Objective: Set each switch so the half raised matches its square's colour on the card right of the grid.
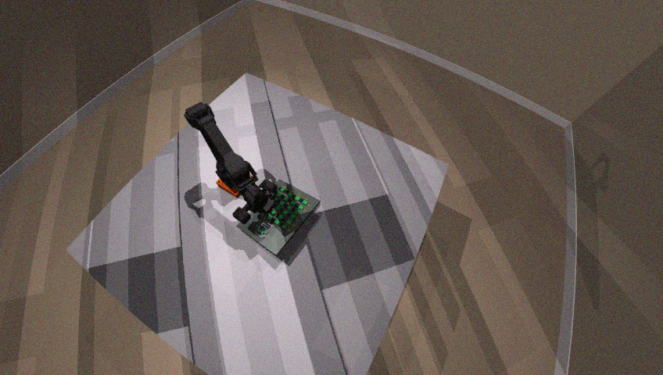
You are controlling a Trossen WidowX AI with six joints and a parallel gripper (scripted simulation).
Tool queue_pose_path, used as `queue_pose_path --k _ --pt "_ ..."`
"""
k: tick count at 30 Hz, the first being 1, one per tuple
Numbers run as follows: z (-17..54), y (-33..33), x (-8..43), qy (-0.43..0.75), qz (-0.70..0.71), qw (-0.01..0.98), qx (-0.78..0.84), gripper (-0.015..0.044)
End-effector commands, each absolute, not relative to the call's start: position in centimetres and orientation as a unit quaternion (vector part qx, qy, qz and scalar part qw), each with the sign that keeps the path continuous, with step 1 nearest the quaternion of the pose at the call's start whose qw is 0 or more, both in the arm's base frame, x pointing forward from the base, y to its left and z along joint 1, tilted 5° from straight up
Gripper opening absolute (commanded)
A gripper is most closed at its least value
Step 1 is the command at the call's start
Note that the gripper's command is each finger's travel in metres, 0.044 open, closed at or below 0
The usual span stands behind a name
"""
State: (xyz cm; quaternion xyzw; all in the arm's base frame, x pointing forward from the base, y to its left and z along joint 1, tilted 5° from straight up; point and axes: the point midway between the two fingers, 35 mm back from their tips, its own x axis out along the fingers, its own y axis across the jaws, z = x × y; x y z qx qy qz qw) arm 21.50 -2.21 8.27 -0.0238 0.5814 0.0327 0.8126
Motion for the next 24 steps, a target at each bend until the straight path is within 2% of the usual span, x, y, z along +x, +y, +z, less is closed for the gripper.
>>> queue_pose_path --k 1,24 --pt "8.14 -2.19 21.5 0.582 0.032 0.812 -0.022 0.0" --pt "7.85 -2.18 21.6 0.582 0.032 0.812 -0.022 0.0"
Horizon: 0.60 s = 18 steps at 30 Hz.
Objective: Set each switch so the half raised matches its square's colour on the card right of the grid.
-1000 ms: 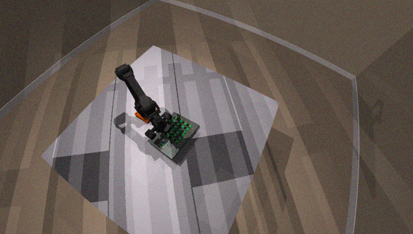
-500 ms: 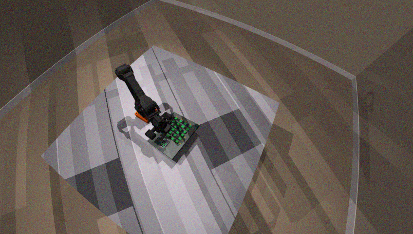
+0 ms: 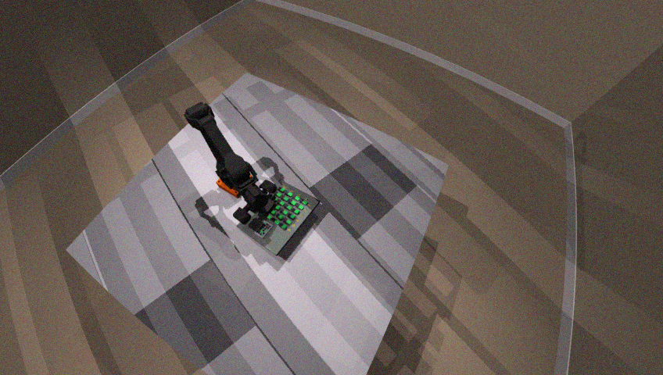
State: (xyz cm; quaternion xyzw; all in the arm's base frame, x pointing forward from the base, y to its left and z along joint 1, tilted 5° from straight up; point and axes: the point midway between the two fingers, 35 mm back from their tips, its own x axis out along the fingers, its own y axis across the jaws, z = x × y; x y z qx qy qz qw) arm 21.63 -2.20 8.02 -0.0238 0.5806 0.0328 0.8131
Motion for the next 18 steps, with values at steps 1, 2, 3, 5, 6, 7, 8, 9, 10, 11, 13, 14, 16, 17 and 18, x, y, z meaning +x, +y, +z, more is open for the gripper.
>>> queue_pose_path --k 1,2,3,5,6,7,8,9,10,11,13,14,16,17,18 --pt "7.84 -2.18 21.61 0.582 0.032 0.812 -0.022 0.0" --pt "7.83 -2.18 21.61 0.582 0.032 0.812 -0.022 0.0" --pt "7.81 -2.18 21.62 0.582 0.032 0.812 -0.022 0.0" --pt "7.79 -2.18 21.63 0.582 0.032 0.812 -0.022 0.0" --pt "7.78 -2.18 21.63 0.582 0.032 0.812 -0.022 0.0" --pt "7.76 -2.18 21.64 0.582 0.032 0.812 -0.022 0.0" --pt "7.75 -2.18 21.64 0.582 0.032 0.812 -0.022 0.0" --pt "7.74 -2.18 21.64 0.582 0.032 0.812 -0.022 0.0" --pt "7.73 -2.18 21.65 0.582 0.032 0.812 -0.022 0.0" --pt "7.71 -2.18 21.65 0.582 0.032 0.812 -0.022 0.0" --pt "7.69 -2.18 21.66 0.582 0.032 0.812 -0.022 0.0" --pt "7.68 -2.18 21.67 0.582 0.032 0.812 -0.022 0.0" --pt "7.65 -2.18 21.68 0.582 0.032 0.812 -0.022 0.0" --pt "7.64 -2.18 21.68 0.582 0.032 0.812 -0.022 0.0" --pt "7.63 -2.17 21.69 0.582 0.032 0.812 -0.022 0.0"
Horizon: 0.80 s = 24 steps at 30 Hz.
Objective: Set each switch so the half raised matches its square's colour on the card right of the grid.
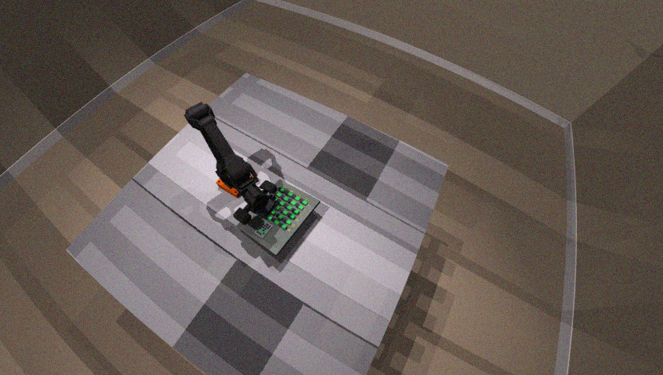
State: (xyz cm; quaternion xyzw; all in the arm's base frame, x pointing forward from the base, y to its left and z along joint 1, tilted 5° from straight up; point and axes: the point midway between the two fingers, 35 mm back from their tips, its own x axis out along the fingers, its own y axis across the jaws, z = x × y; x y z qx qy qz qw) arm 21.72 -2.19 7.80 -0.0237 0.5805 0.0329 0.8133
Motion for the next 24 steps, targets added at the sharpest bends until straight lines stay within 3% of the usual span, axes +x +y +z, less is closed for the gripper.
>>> queue_pose_path --k 1,8,14,24 --pt "7.6 -2.2 21.7 0.582 0.032 0.812 -0.022 0.0" --pt "13.5 -2.4 19.5 0.573 0.032 0.819 -0.022 0.0" --pt "13.8 -2.4 19.3 0.572 0.032 0.819 -0.021 0.0" --pt "16.1 3.8 23.1 0.571 0.034 0.82 -0.018 0.0"
